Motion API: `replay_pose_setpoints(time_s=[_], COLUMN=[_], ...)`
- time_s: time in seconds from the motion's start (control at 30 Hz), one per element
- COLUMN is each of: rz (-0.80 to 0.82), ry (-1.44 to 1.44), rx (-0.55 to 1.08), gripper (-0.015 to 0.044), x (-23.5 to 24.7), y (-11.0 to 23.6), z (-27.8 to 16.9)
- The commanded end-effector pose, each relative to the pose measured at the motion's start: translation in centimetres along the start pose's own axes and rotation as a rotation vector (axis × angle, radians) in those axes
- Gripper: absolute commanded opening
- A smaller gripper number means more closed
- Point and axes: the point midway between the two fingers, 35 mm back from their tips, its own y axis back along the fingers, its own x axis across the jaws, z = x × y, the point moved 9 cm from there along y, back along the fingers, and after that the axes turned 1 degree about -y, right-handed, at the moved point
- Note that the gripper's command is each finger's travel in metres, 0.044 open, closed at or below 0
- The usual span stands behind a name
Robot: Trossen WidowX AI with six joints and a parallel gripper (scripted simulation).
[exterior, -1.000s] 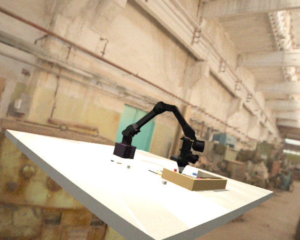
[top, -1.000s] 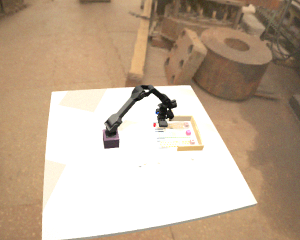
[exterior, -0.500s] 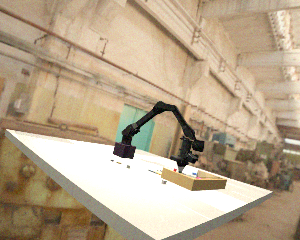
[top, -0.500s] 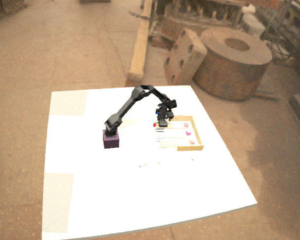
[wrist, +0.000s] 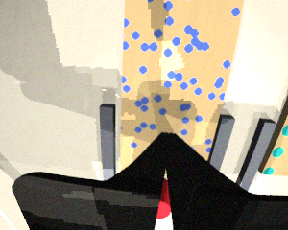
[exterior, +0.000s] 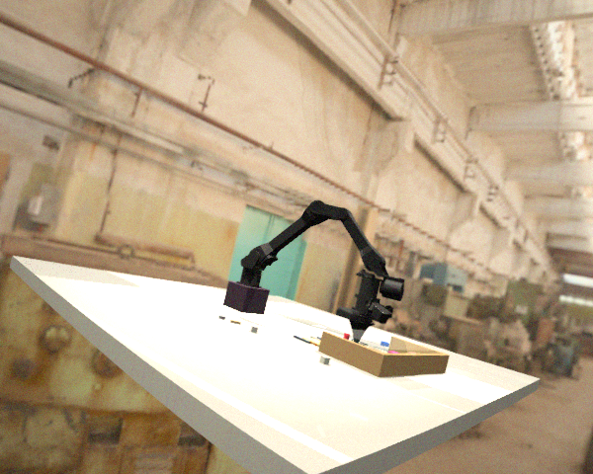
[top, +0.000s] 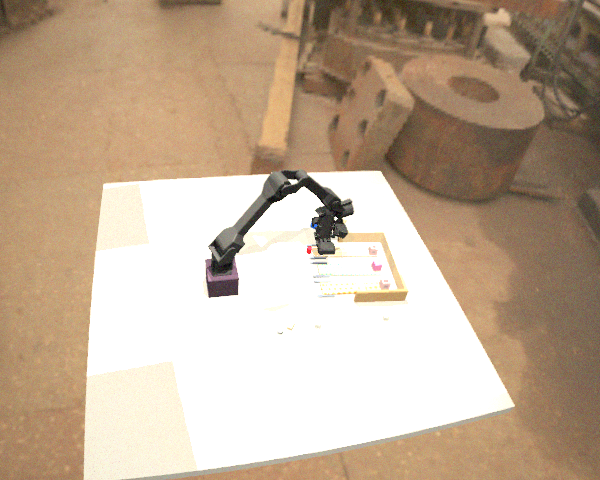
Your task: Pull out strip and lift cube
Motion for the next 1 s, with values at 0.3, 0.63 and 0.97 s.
replay_pose_setpoints(time_s=[0.3,0.63,0.97], rz=[0.003,0.003,0.003], ry=[0.003,0.003,0.003], rx=[0.002,0.003,0.005], gripper=[0.0,0.0,0.0], x=[0.0,-0.1,-0.1], y=[-0.4,-0.5,-0.5], z=[-0.9,-2.5,-4.0])
